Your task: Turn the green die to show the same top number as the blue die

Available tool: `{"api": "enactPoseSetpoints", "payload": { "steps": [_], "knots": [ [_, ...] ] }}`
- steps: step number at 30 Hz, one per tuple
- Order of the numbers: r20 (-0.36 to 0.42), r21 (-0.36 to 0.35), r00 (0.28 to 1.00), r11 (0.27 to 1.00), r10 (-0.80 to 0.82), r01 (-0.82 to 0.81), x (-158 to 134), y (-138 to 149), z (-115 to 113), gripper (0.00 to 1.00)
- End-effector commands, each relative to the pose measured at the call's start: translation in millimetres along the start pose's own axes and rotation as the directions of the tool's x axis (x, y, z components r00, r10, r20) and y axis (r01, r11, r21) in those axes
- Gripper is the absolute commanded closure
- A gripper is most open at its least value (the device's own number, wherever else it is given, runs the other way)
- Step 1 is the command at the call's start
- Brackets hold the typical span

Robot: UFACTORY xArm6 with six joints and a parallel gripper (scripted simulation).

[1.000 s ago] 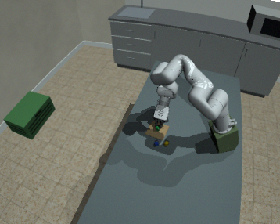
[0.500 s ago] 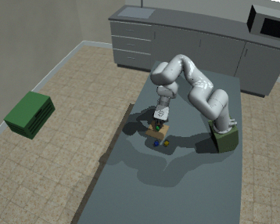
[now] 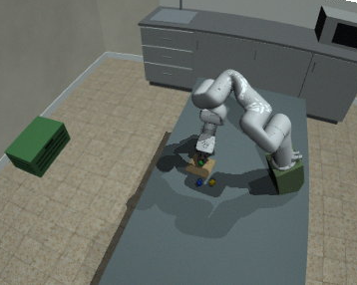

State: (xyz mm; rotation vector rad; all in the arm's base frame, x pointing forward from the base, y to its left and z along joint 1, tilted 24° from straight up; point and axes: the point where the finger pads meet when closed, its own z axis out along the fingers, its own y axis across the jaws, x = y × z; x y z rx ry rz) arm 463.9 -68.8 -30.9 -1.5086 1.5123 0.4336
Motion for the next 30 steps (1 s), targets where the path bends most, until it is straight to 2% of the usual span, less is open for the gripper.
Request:
{"api": "enactPoseSetpoints", "payload": {
  "steps": [1, 30],
  "knots": [
    [-0.001, 0.001, 1.000, 1.000, -0.002, 0.002, 0.5, -1.1, -0.1, 0.79],
    [-0.001, 0.001, 1.000, 1.000, -0.002, 0.002, 2.6, -1.1, 1.9, 0.79]
  ]
}}
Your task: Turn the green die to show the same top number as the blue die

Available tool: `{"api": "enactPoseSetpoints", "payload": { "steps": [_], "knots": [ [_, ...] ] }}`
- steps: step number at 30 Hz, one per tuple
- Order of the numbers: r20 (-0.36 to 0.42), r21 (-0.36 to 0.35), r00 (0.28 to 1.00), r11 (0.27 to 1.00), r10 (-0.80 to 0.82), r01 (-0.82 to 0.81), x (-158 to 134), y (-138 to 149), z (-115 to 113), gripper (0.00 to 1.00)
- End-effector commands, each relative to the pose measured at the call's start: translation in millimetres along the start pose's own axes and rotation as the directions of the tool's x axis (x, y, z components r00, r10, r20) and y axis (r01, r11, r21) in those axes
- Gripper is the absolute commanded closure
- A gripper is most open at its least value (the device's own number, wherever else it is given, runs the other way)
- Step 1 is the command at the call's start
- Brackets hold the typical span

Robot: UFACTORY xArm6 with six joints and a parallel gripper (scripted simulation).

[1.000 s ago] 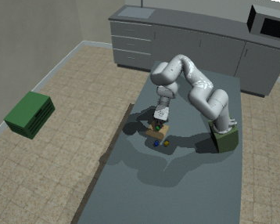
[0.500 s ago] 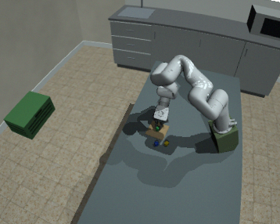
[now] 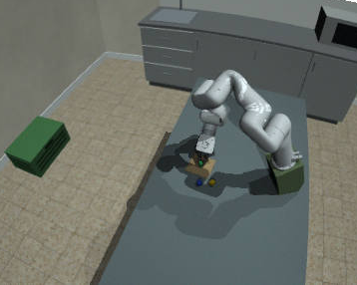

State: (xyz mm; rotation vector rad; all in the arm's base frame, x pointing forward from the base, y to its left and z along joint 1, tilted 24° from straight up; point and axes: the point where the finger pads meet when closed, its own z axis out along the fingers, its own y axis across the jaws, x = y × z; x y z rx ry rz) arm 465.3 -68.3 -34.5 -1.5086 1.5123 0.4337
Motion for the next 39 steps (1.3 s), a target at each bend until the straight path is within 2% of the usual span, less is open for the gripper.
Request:
{"api": "enactPoseSetpoints", "payload": {
  "steps": [1, 37, 38, 39],
  "knots": [
    [-0.001, 0.002, 1.000, 1.000, -0.002, 0.002, -0.2, -1.2, -0.8, 0.79],
    [-0.001, 0.002, 1.000, 1.000, -0.002, 0.002, -0.2, -1.2, -0.8, 0.79],
    [-0.001, 0.002, 1.000, 1.000, -0.002, 0.002, -0.2, -1.2, -0.8, 0.75],
    [-0.001, 0.002, 1.000, 1.000, -0.002, 0.002, -0.2, -1.2, -0.8, 0.75]
  ]
}}
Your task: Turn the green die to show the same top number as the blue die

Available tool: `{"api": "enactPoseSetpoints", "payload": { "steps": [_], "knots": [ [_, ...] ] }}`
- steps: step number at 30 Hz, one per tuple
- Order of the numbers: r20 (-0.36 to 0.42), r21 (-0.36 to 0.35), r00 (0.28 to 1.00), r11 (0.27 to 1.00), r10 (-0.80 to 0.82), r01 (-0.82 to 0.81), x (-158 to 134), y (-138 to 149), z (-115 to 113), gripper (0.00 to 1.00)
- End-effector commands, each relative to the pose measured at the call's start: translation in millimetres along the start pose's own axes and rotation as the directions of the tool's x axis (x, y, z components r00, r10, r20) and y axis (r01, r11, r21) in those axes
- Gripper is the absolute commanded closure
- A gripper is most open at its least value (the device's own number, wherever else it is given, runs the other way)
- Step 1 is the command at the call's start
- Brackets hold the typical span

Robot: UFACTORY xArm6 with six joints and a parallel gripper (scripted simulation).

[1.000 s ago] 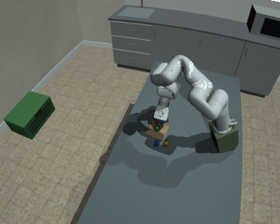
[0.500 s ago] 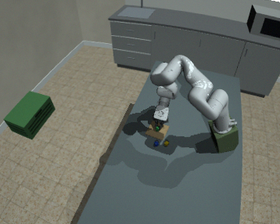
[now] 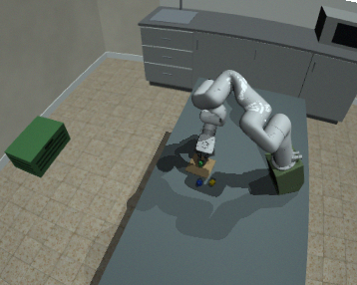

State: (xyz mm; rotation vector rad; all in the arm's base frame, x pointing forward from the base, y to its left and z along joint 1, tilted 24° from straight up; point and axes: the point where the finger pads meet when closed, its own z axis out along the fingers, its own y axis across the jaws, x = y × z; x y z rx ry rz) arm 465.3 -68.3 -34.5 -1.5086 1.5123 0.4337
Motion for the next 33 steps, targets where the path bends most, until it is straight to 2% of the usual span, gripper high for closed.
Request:
{"api": "enactPoseSetpoints", "payload": {
  "steps": [1, 2, 4, 5, 7, 8, 12, 13, 15, 16, 33],
  "knots": [
    [-0.001, 0.002, 1.000, 1.000, -0.002, 0.002, -0.2, -1.2, -0.8, 0.75],
    [-0.001, 0.002, 1.000, 1.000, -0.002, 0.002, -0.2, -1.2, -0.8, 0.71],
    [-0.001, 0.002, 1.000, 1.000, -0.002, 0.002, -0.2, -1.2, -0.8, 0.71],
    [-0.001, 0.002, 1.000, 1.000, -0.002, 0.002, -0.2, -1.2, -0.8, 0.67],
    [-0.001, 0.002, 1.000, 1.000, -0.002, 0.002, -0.2, -1.2, -0.8, 0.67],
    [-0.001, 0.002, 1.000, 1.000, -0.002, 0.002, -0.2, -1.2, -0.8, 0.63],
    [-0.001, 0.002, 1.000, 1.000, -0.002, 0.002, -0.2, -1.2, -0.8, 0.63],
    [-0.001, 0.002, 1.000, 1.000, -0.002, 0.002, -0.2, -1.2, -0.8, 0.58],
    [-0.001, 0.002, 1.000, 1.000, -0.002, 0.002, -0.2, -1.2, -0.8, 0.58],
    [-0.001, 0.002, 1.000, 1.000, -0.002, 0.002, -0.2, -1.2, -0.8, 0.37],
    [-0.001, 0.002, 1.000, 1.000, -0.002, 0.002, -0.2, -1.2, -0.8, 0.37]
  ]
}}
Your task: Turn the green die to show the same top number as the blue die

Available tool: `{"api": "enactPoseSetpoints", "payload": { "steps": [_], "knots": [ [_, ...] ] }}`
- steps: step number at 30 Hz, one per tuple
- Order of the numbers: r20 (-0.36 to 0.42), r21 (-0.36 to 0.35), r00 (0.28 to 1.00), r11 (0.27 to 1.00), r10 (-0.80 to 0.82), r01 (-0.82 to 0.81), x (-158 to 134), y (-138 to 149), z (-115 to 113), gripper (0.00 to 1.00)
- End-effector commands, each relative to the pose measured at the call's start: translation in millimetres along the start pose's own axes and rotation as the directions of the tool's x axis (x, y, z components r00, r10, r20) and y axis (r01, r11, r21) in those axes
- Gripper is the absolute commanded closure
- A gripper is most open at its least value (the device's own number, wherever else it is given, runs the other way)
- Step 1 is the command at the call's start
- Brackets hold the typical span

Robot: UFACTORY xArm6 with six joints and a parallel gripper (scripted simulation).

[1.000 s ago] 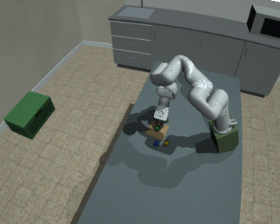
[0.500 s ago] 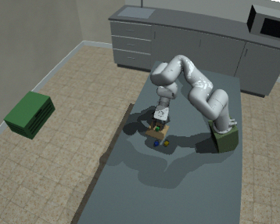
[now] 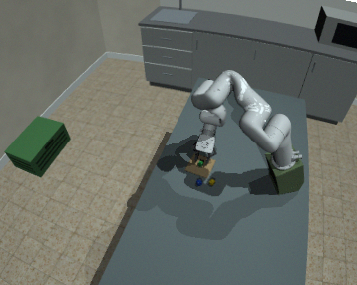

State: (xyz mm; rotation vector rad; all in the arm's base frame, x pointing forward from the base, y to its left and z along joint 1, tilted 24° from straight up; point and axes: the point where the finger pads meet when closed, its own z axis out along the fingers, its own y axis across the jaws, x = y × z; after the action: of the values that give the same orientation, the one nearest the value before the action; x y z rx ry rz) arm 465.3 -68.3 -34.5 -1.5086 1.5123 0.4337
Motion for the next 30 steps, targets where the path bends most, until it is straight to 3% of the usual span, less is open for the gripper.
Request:
{"api": "enactPoseSetpoints", "payload": {
  "steps": [1, 12, 30],
  "knots": [
    [-0.001, 0.002, 1.000, 1.000, -0.002, 0.002, 0, -1, -1, 0.37],
    [-0.001, 0.002, 1.000, 1.000, -0.002, 0.002, -8, -1, -9, 0.37],
    [-0.001, 0.002, 1.000, 1.000, -0.002, 0.002, -44, -1, -45, 0.37]
  ]
}}
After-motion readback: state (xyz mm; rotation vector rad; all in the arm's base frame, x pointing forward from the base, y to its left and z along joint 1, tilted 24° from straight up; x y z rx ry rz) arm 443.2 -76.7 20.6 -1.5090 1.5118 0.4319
